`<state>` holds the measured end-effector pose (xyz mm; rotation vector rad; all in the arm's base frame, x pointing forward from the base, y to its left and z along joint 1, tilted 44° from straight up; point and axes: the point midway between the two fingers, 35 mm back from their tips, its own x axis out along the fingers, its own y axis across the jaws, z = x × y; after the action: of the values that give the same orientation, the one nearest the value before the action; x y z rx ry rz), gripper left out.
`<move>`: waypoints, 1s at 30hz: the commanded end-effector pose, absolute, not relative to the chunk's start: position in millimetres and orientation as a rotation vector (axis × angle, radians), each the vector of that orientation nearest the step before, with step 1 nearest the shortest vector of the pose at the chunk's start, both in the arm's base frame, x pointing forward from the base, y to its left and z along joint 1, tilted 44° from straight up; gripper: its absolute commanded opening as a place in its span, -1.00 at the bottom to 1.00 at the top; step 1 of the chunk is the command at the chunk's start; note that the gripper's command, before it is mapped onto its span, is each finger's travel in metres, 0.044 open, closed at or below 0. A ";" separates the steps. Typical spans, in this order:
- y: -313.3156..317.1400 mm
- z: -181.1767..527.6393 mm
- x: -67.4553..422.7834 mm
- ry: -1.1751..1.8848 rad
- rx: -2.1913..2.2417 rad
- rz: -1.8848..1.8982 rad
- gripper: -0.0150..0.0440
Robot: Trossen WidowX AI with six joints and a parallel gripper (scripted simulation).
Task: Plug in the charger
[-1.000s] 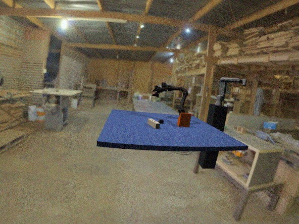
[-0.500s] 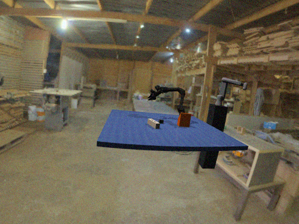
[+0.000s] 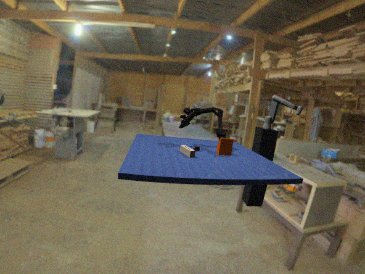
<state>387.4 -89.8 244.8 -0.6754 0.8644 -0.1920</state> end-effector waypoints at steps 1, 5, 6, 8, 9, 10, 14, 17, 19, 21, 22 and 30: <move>-77.9 211.4 383.2 0.953 -0.623 -0.189 1.00; -65.5 183.1 377.4 1.030 -0.578 -0.195 1.00; -62.5 176.2 375.5 1.049 -0.568 -0.198 1.00; -56.5 162.8 371.3 1.087 -0.549 -0.206 1.00; -53.7 156.3 369.0 1.106 -0.541 -0.210 1.00; -50.8 149.9 366.5 1.125 -0.533 -0.215 1.00; -40.4 125.8 355.4 1.197 -0.509 -0.241 1.00; -33.8 109.6 346.2 1.248 -0.497 -0.266 1.00; -29.8 99.5 339.6 1.280 -0.493 -0.285 1.00; -26.1 89.9 332.7 1.311 -0.491 -0.306 1.00; -24.3 85.4 329.2 1.325 -0.490 -0.317 1.00; -13.0 53.5 298.0 1.426 -0.508 -0.416 1.00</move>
<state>312.6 -15.2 66.5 -0.4910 1.3824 -0.3732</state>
